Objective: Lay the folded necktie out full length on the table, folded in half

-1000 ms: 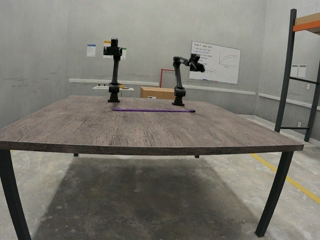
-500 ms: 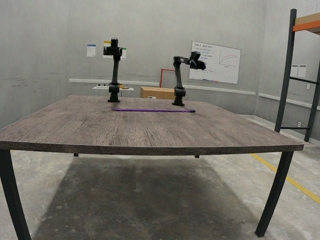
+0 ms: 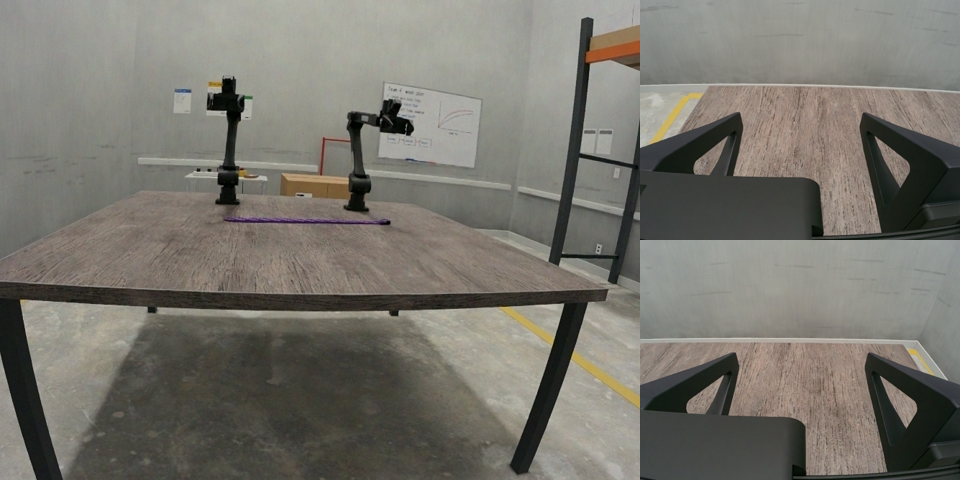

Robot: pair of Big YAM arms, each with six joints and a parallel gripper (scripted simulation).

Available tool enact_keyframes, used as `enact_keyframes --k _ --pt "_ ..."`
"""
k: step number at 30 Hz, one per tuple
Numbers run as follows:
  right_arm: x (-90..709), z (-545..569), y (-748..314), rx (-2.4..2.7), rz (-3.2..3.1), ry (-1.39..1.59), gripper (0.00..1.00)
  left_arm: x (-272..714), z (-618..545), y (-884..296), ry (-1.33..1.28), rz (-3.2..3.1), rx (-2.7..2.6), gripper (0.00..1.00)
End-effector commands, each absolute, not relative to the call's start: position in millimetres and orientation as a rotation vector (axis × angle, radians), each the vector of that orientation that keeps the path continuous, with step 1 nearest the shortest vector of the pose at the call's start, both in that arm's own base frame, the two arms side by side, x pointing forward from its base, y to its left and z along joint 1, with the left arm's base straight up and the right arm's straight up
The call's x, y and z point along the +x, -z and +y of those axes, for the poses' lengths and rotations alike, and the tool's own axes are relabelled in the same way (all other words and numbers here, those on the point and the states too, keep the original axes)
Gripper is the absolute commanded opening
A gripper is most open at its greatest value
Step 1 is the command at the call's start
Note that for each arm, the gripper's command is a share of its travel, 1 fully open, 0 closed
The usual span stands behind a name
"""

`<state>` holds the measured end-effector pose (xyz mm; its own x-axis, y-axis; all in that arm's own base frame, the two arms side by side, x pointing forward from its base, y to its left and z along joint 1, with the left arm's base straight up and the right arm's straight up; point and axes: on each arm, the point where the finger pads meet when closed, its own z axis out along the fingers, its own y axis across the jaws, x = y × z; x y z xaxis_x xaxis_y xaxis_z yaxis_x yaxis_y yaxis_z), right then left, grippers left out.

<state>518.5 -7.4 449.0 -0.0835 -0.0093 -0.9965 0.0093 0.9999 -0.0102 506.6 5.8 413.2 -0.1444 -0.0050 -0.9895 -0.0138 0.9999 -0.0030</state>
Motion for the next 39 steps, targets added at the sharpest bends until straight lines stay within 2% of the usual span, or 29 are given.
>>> enact_keyframes --k 1,9,39 --pt "520.7 -0.3 -481.3 0.0 1.591 -0.001 1.0 518.0 0.4 -471.6 -0.002 1.61 -0.002 0.93" --pt "520.7 -0.3 -481.3 0.0 1.591 -0.001 1.0 521.0 -0.3 -479.0 -0.002 1.596 0.0 1.0" --pt "520.7 -0.3 -481.3 0.0 1.591 -0.001 1.0 521.0 -0.3 -479.0 -0.002 1.596 0.0 1.0"
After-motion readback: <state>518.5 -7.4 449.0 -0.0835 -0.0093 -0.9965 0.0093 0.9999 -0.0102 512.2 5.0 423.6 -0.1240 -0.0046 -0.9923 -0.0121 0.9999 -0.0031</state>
